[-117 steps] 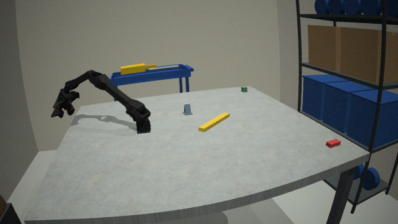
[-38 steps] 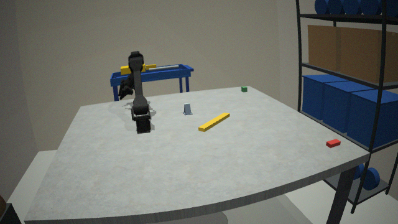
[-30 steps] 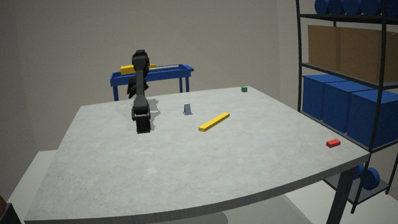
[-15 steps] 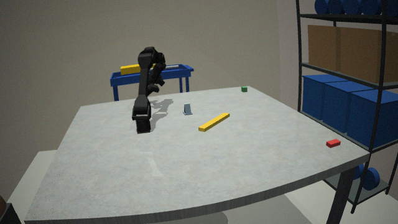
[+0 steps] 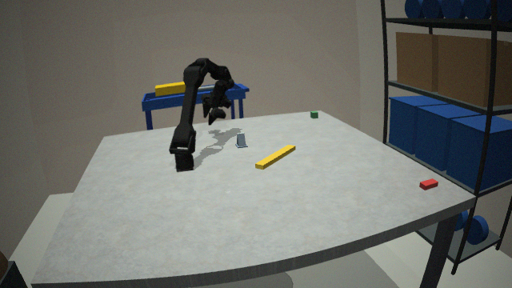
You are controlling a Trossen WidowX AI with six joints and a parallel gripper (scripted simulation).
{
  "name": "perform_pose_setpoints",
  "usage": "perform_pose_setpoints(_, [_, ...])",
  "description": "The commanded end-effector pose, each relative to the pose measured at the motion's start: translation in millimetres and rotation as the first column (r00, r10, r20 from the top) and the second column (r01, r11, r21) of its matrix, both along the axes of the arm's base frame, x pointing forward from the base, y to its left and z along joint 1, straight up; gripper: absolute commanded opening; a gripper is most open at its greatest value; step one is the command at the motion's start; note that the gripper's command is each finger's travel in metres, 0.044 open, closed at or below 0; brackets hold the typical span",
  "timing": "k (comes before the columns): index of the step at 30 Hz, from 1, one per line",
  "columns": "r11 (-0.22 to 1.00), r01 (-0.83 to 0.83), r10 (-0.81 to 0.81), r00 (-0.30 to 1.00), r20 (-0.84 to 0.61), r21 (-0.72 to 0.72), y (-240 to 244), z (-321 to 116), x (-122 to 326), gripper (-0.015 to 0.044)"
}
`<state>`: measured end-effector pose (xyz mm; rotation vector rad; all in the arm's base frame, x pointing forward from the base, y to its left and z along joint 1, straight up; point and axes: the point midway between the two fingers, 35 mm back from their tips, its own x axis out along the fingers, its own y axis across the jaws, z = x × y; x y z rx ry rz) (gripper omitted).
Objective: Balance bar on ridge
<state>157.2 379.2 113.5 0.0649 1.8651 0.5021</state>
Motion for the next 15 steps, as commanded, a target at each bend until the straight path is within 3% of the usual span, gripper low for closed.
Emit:
perform_pose_setpoints(1, [1.000, -0.013, 0.012, 0.999, 0.041, 0.008, -14.6, -1.5, 21.2, 0.0315])
perform_pose_setpoints(15, [0.999, 0.040, -0.042, 0.993, 0.113, 0.021, -72.5, 1.2, 81.8, 0.0315])
